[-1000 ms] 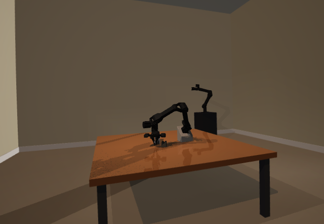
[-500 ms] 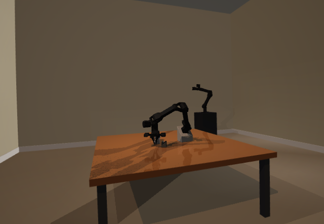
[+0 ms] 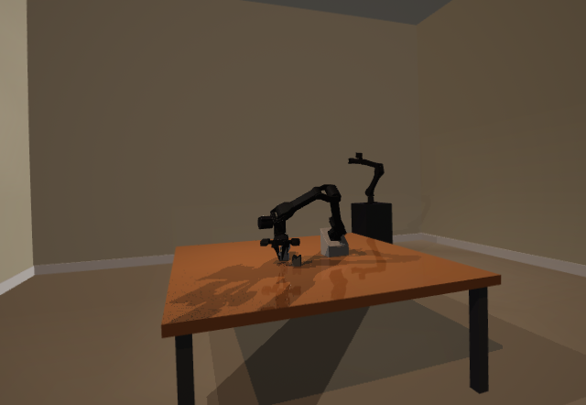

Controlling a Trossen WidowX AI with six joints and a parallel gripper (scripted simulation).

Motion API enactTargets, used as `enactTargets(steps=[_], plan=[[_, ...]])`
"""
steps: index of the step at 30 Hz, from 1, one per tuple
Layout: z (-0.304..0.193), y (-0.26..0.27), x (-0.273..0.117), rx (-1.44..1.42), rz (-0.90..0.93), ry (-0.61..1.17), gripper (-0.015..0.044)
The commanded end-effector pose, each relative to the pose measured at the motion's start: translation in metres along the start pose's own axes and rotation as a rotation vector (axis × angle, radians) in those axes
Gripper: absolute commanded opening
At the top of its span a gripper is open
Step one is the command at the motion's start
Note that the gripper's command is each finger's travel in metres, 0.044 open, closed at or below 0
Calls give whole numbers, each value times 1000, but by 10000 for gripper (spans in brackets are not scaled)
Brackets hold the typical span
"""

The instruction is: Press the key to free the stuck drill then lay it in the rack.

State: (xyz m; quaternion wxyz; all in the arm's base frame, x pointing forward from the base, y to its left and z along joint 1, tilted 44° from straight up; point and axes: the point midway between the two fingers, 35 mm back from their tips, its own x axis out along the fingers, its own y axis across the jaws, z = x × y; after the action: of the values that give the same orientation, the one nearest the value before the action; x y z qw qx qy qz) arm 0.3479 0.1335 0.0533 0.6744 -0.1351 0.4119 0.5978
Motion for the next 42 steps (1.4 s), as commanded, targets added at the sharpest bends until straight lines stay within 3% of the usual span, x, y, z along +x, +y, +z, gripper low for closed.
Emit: enactTargets(steps=[1,42], plan=[[0,0,-3,-4,-1,-2,0],[-3,1,-22,-4,-1,-1,0]])
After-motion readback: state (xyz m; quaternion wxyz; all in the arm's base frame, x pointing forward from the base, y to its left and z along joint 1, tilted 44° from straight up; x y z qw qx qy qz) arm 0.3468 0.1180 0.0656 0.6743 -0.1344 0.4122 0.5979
